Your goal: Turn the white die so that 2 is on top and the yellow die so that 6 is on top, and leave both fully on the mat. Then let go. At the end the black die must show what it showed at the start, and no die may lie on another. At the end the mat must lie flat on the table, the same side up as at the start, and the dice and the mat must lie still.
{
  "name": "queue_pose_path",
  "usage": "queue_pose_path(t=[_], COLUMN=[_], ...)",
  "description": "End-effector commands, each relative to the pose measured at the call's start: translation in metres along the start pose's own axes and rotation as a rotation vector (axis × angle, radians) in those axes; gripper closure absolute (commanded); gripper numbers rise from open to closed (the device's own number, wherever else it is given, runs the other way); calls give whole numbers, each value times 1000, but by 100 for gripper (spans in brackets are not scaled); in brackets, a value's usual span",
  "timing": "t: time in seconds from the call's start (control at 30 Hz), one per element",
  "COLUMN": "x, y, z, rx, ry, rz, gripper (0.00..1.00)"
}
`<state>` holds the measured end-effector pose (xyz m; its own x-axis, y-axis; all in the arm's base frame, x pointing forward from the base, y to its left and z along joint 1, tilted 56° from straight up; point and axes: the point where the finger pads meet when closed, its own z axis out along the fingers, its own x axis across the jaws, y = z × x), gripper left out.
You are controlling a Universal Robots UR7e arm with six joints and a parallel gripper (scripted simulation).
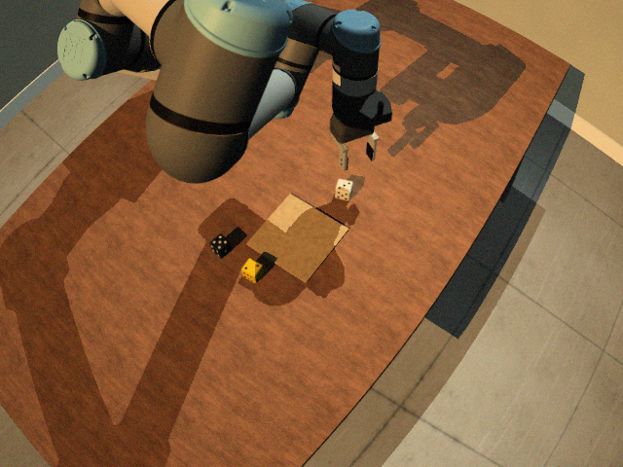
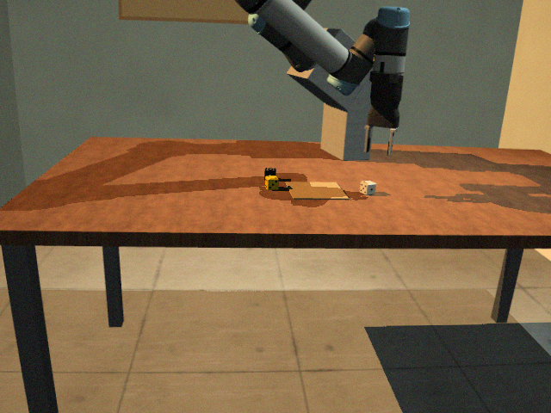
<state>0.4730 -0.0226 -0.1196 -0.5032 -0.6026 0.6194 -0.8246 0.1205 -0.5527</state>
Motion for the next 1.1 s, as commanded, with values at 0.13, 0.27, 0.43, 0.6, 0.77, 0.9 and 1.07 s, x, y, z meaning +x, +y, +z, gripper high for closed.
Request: queue_pose_path(t=[0.13, 0.27, 0.43, 0.6, 0.77, 0.9, 1.07], x=[-3, -5, -6, -7, -7, -7, -7], y=[-3, -4, -4, -4, -3, -3, -2], z=[2, 3, 4, 6, 7, 8, 10], rx=[0, 0, 0, 0, 0, 0, 0], ry=[-1, -1, 0, 0, 0, 0, 0], rz=[-293, -413, -535, -701, -863, -910, -1110], gripper=[0, 0, 0, 0, 0, 0, 0])
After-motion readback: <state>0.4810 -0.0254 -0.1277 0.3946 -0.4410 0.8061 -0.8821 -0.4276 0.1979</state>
